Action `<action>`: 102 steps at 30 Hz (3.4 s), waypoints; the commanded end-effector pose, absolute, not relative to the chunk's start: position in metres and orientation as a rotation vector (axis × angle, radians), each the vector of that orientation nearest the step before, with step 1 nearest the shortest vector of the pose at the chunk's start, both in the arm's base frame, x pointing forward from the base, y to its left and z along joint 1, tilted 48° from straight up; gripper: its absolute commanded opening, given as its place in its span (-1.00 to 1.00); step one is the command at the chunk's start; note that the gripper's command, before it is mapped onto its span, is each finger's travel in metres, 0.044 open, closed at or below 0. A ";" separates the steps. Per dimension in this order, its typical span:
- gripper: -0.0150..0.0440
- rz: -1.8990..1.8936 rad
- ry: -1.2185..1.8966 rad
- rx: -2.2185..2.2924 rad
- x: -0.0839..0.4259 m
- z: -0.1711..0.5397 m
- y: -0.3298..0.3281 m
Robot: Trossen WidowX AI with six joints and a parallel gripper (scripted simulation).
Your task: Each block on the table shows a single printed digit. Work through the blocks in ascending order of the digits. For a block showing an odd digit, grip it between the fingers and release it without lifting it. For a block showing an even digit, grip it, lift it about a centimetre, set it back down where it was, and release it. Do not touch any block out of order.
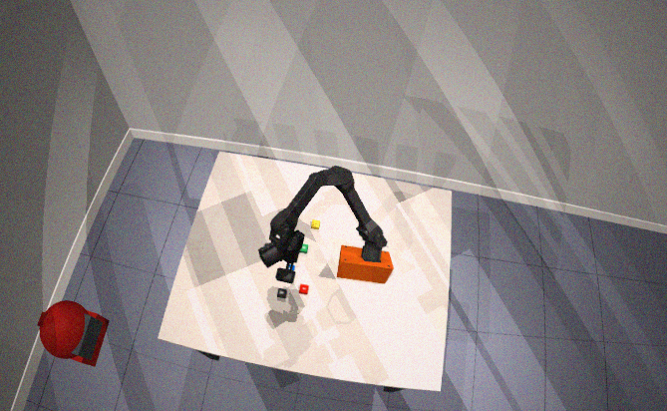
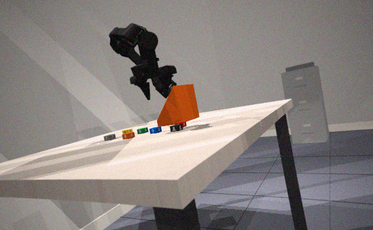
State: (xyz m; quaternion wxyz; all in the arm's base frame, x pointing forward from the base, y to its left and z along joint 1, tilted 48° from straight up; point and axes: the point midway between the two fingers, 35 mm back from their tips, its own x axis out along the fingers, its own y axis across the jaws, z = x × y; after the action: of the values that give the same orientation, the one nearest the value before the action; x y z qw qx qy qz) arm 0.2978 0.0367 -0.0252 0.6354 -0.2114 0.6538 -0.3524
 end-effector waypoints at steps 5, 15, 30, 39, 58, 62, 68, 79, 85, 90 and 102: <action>0.86 -0.789 1.508 -0.509 0.261 -0.062 0.076; 0.86 -0.789 1.508 -0.509 0.261 -0.062 0.076; 0.86 -0.790 1.505 -0.493 0.305 -0.074 0.084; 0.86 -0.790 1.504 -0.506 0.335 -0.082 0.085; 0.86 -0.783 1.506 -0.504 0.344 -0.061 0.067; 0.86 -0.779 1.506 -0.503 0.356 -0.010 0.020; 0.86 -0.795 1.504 -0.514 0.350 0.056 -0.046; 0.86 -0.797 1.504 -0.515 0.349 0.059 -0.050; 0.86 -0.797 1.504 -0.515 0.349 0.059 -0.050; 0.86 -0.797 1.504 -0.515 0.349 0.059 -0.050; 0.86 -0.800 1.504 -0.519 0.314 0.151 -0.128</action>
State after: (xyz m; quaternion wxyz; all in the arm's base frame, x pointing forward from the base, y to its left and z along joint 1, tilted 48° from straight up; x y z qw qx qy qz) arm 0.3287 -0.1087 0.1255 0.6306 -0.2209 0.6582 -0.3470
